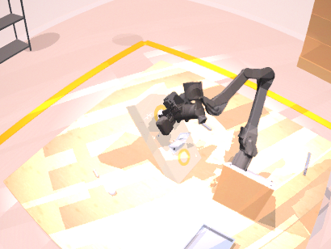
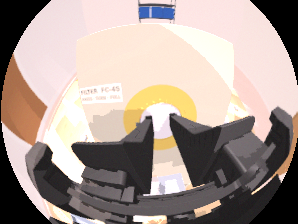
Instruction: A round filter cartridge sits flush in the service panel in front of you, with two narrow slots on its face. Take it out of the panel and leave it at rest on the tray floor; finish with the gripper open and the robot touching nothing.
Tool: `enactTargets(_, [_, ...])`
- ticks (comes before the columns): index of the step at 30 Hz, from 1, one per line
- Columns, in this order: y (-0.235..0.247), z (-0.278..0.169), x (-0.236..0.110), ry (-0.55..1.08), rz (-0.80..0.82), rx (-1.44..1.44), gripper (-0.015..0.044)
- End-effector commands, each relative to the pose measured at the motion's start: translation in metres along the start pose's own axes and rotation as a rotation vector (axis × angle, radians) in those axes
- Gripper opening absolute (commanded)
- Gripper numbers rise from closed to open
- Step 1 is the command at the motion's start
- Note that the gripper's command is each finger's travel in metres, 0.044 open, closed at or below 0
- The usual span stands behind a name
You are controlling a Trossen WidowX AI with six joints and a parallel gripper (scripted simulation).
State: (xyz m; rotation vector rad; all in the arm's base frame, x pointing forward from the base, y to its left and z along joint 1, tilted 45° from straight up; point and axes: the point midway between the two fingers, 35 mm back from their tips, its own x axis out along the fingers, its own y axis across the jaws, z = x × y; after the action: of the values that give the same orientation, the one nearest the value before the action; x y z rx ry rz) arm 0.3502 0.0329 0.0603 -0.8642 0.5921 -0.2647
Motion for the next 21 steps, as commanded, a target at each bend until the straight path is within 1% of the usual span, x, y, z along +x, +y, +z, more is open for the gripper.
enactTargets(1, [0.000, -0.002, 0.008, 0.012, 0.004, -0.001, 0.0000])
enactTargets(5, [0.001, -0.001, 0.001, 0.015, 0.007, 0.018, 0.0000])
enactTargets(21, [0.000, 0.000, -0.072, 0.015, 0.008, 0.021, 0.0000])
